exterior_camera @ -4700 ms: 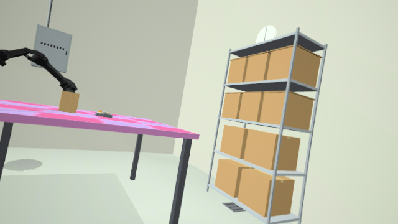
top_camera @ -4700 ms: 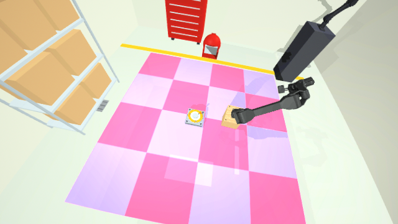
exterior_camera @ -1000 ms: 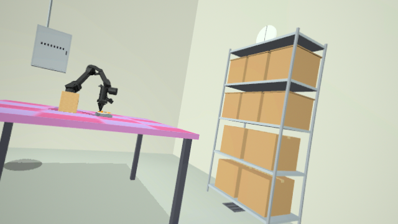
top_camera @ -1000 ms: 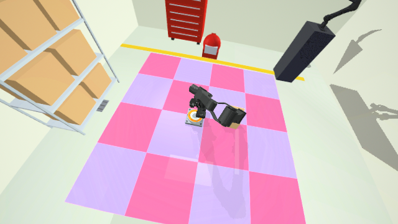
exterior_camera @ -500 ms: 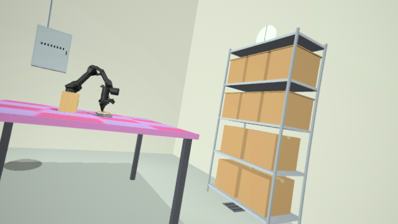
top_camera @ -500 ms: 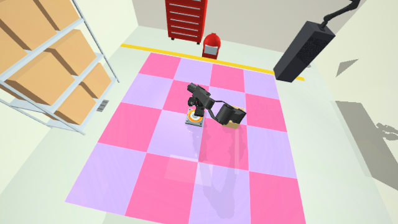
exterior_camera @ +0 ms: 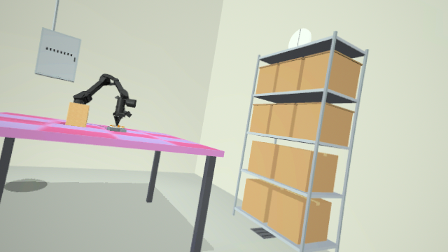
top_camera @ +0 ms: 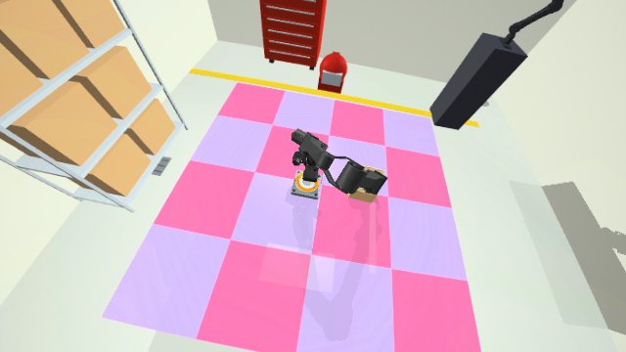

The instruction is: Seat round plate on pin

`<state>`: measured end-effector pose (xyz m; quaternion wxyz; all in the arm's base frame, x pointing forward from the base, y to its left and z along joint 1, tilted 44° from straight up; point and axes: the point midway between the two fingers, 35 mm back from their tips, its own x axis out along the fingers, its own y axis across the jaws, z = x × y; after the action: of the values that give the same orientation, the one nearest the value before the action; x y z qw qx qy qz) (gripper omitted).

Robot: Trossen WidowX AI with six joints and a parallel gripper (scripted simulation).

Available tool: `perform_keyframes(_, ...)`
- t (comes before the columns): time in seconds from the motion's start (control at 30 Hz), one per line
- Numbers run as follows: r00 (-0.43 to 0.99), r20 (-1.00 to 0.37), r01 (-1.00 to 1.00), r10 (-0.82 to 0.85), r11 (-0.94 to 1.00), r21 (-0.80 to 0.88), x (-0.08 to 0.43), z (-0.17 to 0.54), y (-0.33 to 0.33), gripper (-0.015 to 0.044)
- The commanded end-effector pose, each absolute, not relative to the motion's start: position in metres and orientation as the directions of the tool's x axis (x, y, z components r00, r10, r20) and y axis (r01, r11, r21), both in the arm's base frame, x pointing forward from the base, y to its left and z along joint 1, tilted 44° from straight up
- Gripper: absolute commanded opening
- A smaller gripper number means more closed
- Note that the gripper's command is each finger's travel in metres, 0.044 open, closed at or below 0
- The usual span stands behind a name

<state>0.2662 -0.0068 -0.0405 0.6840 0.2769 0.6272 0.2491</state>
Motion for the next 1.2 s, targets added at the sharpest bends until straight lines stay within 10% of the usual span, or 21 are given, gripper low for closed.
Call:
perform_keyframes(0.0, 0.092, -0.717, 0.007, 0.691, 0.720, 0.694, 0.273, -0.041, -0.007, 0.0000)
perform_keyframes(1.17, 0.093, -0.716, 0.006, 0.691, 0.719, 0.695, 0.313, -0.025, -0.001, 0.0000)
